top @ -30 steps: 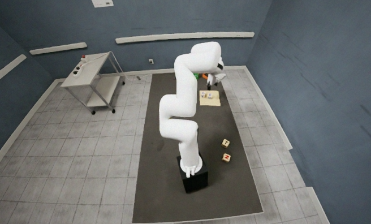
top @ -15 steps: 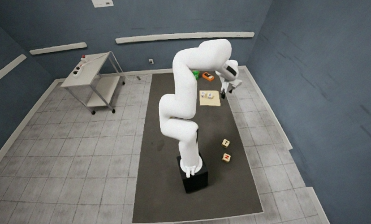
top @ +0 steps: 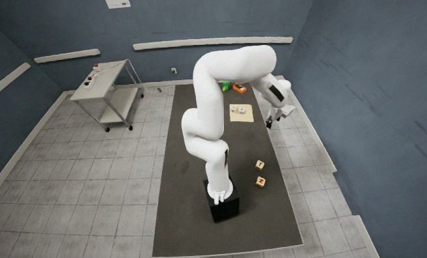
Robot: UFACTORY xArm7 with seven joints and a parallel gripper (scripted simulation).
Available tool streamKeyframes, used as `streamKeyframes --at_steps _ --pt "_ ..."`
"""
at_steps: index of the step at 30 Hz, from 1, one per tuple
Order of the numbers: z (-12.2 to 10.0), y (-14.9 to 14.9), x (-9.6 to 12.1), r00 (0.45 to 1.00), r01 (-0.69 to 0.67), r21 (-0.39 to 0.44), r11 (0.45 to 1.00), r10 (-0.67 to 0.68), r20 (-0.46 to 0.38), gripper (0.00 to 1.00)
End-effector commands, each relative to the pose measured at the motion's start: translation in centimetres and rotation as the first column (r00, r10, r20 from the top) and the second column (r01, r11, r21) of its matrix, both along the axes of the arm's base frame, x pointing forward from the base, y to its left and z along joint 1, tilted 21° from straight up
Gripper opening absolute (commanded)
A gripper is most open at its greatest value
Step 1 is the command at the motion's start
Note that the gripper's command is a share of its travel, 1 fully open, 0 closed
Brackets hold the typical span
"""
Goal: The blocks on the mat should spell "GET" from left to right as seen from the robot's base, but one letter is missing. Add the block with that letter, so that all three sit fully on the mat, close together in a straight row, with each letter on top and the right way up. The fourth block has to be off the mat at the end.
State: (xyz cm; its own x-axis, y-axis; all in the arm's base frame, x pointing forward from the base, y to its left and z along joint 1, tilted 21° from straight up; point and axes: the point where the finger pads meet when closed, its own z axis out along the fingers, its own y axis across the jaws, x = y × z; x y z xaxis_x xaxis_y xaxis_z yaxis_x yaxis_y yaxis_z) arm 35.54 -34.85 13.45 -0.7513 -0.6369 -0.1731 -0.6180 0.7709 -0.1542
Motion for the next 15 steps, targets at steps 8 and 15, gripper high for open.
streamKeyframes --at_steps 8,15 --pt "-3.0 0.5 -12.0 1.000 0.004 0.016 1.000 -0.004 0.003 1.00" --pt "-5.4 3.3 -18.1 1.000 -0.002 0.042 0.999 0.002 0.016 1.00"
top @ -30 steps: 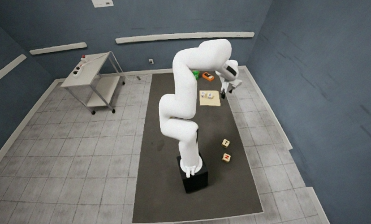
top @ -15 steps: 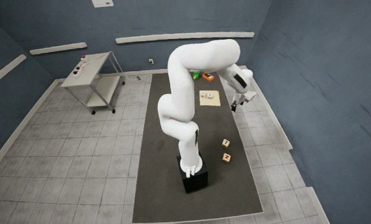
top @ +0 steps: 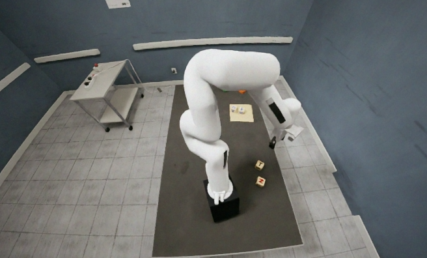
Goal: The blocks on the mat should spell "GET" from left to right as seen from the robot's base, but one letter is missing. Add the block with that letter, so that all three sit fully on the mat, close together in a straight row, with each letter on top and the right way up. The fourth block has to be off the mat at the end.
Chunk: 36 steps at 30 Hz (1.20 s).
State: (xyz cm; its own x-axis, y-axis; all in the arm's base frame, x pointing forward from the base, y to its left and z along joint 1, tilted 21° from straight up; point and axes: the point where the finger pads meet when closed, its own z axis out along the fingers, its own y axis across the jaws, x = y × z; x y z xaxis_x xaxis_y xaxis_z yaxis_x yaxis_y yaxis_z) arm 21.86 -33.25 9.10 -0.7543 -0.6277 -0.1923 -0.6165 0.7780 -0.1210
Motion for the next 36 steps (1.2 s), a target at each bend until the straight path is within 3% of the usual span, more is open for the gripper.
streamKeyframes --at_steps 1,3,5,11,18,36 --pt "-1.4 2.2 -5.2 1.000 -0.006 0.009 1.000 0.006 0.025 1.00" --pt "-1.4 2.2 -5.2 1.000 -0.006 0.009 1.000 0.006 0.025 1.00" --pt "-2.8 4.6 -7.8 0.999 -0.015 0.026 1.000 0.014 0.042 1.00" --pt "-5.0 8.9 -10.8 0.996 -0.035 0.050 0.998 0.031 0.081 1.00" --pt "-7.0 13.8 -12.3 0.990 -0.063 0.068 0.996 0.054 0.133 1.00" --pt "-7.1 14.1 -12.3 0.989 -0.065 0.069 0.995 0.056 0.136 1.00"
